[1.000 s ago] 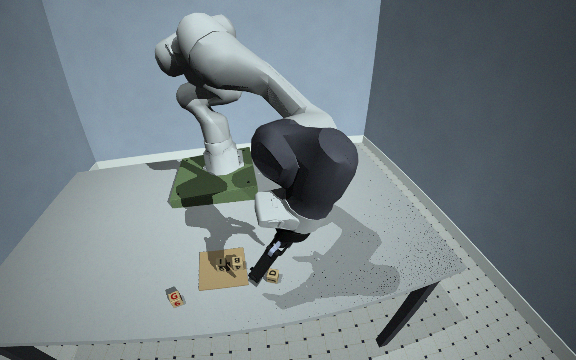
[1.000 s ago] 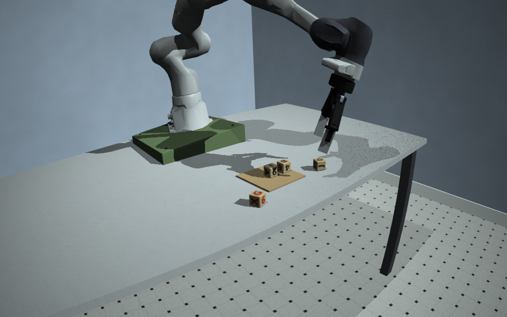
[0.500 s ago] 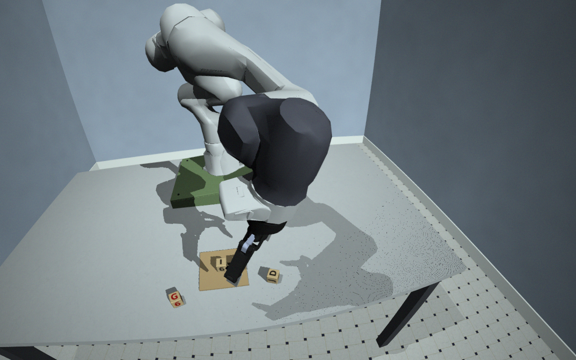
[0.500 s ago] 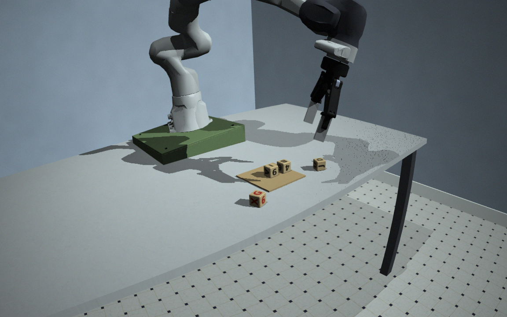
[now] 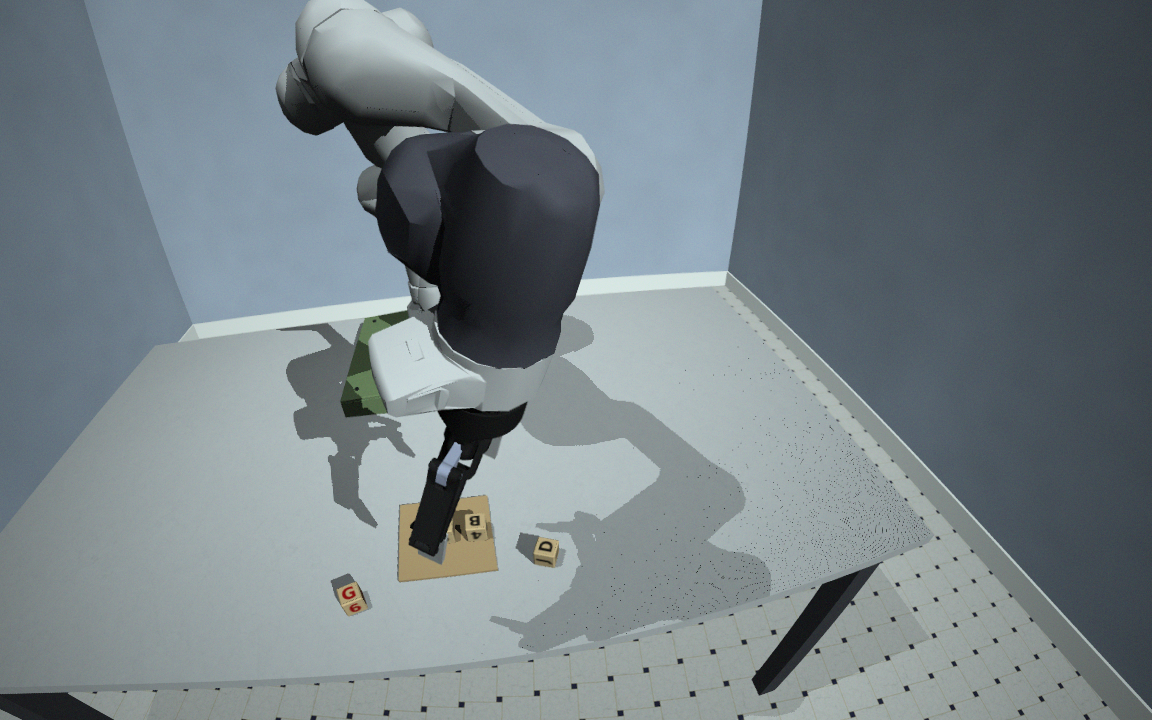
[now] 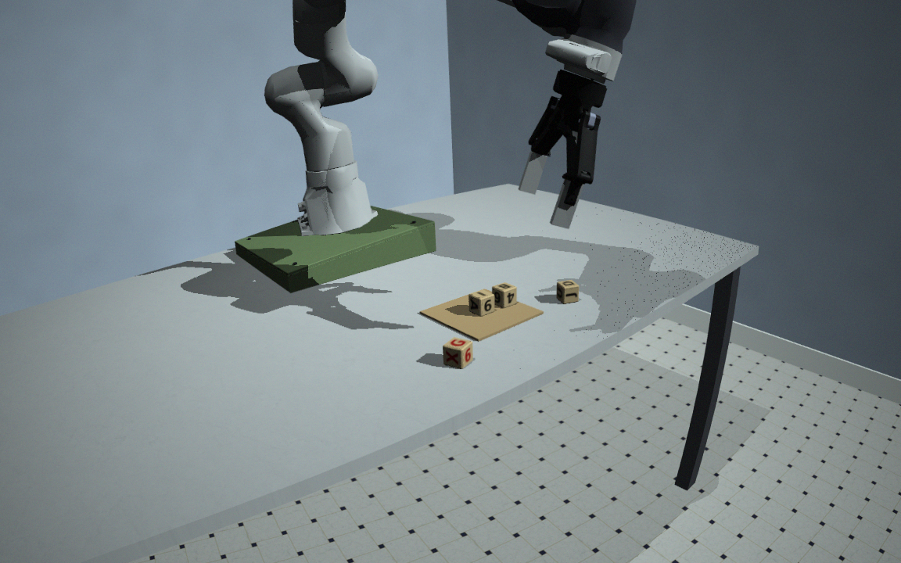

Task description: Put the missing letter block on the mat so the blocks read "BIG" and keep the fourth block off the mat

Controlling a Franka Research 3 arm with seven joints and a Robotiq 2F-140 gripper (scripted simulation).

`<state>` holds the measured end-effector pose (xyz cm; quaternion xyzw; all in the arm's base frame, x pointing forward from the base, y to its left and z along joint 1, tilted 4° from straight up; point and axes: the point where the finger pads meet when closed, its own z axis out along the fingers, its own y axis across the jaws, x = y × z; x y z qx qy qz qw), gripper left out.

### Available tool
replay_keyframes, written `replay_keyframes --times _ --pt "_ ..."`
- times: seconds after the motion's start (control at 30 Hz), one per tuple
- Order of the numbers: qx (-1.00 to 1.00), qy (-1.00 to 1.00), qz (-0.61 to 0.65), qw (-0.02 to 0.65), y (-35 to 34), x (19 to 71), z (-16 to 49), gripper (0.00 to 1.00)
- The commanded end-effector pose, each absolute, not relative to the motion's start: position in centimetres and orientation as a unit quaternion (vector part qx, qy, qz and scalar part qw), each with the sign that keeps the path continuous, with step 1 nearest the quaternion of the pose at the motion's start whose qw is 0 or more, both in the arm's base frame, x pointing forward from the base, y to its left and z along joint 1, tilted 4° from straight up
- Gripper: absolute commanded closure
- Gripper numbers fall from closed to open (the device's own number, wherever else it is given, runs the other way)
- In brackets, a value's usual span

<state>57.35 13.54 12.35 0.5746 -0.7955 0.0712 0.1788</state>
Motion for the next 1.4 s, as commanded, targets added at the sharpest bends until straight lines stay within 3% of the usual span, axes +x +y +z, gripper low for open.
replay_keyframes --times 0.0,1.37 --pt "0.628 -0.753 0.058 0.186 12.5 57.4 13.7 0.00" --pt "0.785 -0.606 0.000 0.128 5.5 58.2 27.2 0.00"
